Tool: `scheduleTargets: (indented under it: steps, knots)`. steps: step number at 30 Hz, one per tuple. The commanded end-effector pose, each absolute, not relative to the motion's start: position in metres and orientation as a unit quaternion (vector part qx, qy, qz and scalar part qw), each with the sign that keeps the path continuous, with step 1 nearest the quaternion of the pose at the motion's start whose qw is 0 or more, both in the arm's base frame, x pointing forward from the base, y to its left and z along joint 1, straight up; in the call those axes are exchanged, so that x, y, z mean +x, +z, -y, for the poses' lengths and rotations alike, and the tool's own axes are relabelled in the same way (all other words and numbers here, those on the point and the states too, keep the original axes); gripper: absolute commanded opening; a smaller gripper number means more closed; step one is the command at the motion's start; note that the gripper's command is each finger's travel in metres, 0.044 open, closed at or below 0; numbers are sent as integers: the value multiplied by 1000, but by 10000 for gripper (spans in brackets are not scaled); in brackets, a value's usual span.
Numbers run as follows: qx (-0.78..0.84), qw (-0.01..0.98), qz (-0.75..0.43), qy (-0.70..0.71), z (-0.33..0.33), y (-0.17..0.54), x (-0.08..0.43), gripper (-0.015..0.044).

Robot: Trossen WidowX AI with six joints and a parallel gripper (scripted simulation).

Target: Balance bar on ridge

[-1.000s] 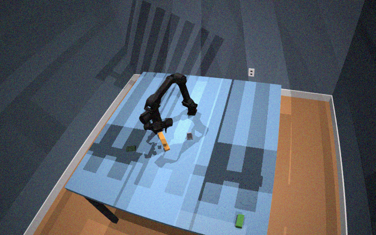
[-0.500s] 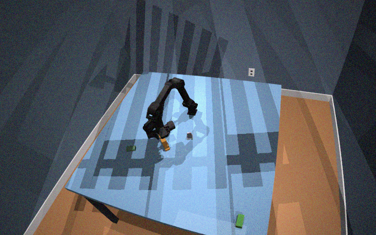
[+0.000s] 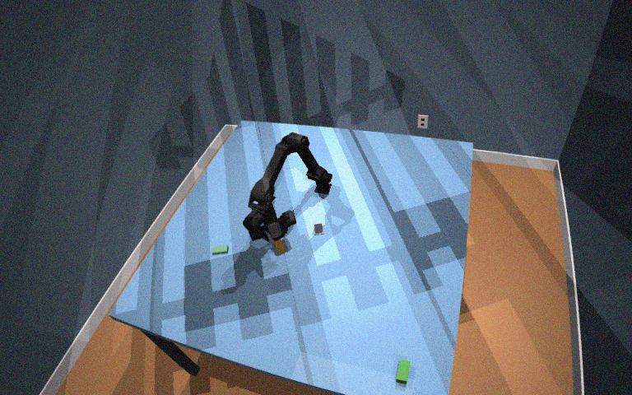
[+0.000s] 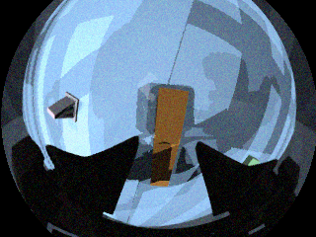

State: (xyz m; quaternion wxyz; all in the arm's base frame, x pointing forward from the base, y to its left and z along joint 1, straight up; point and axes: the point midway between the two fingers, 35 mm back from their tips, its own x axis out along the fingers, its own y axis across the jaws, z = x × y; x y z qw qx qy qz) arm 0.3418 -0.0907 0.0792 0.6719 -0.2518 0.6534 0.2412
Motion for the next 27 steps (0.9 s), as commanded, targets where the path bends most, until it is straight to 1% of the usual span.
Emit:
scheduleTargets:
  steps: [1, 17, 27]
  knots:
    - [-256, 671, -652, 242, 91, 75, 341, 315]
    - [-256, 671, -652, 242, 91, 51, 342, 315]
    - [-256, 671, -652, 242, 91, 50, 342, 315]
